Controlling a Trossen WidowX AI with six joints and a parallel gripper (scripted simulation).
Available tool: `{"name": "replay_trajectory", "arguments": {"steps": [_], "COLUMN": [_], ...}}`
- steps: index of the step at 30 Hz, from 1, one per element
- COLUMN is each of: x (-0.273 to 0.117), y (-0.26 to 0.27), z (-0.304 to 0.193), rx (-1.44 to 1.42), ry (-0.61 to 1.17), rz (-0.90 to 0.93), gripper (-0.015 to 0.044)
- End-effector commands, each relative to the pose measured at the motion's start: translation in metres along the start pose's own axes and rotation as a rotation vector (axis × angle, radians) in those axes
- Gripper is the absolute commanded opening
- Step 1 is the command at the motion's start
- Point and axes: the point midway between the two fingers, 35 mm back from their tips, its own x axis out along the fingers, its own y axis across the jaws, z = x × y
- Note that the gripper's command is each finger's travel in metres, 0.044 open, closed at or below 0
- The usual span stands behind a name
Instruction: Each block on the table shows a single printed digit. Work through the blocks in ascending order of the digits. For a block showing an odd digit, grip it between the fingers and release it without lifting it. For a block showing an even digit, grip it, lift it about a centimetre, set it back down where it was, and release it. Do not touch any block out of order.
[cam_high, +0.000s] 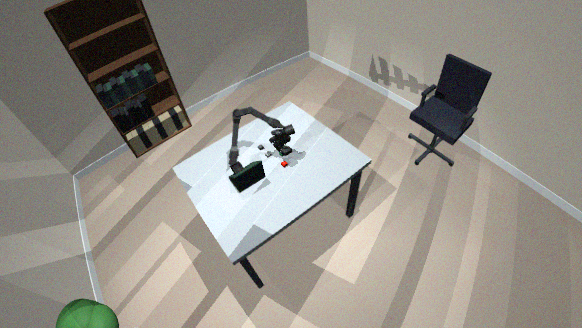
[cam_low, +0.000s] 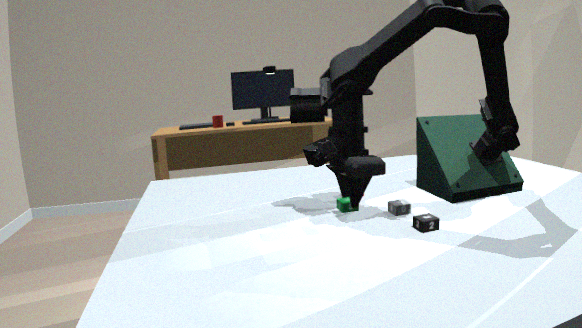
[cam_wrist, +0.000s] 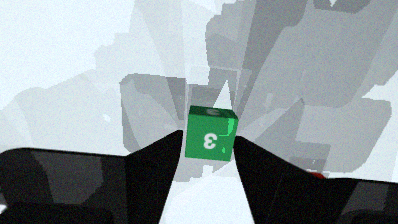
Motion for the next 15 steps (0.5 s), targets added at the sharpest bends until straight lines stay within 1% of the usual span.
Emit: {"name": "replay_trajectory", "arguments": {"steps": [1, 5, 6, 9, 12, 15], "x": [0.0, 0.0, 0.0, -0.002, -0.033, -0.036], "y": [0.0, 0.0, 0.0, 0.0, 0.0, 0.0], "z": [0.0, 0.0, 0.0, 0.0, 0.0, 0.0], "rx": [0.004, 0.004, 0.004, 0.004, 0.004, 0.004], "ry": [-0.001, -0.001, -0.001, -0.001, -0.001, -0.001], "rz": [0.002, 0.002, 0.002, 0.002, 0.001, 0.001], "gripper": [0.0278, 0.0383, 0.04, 0.04, 0.04, 0.04]}}
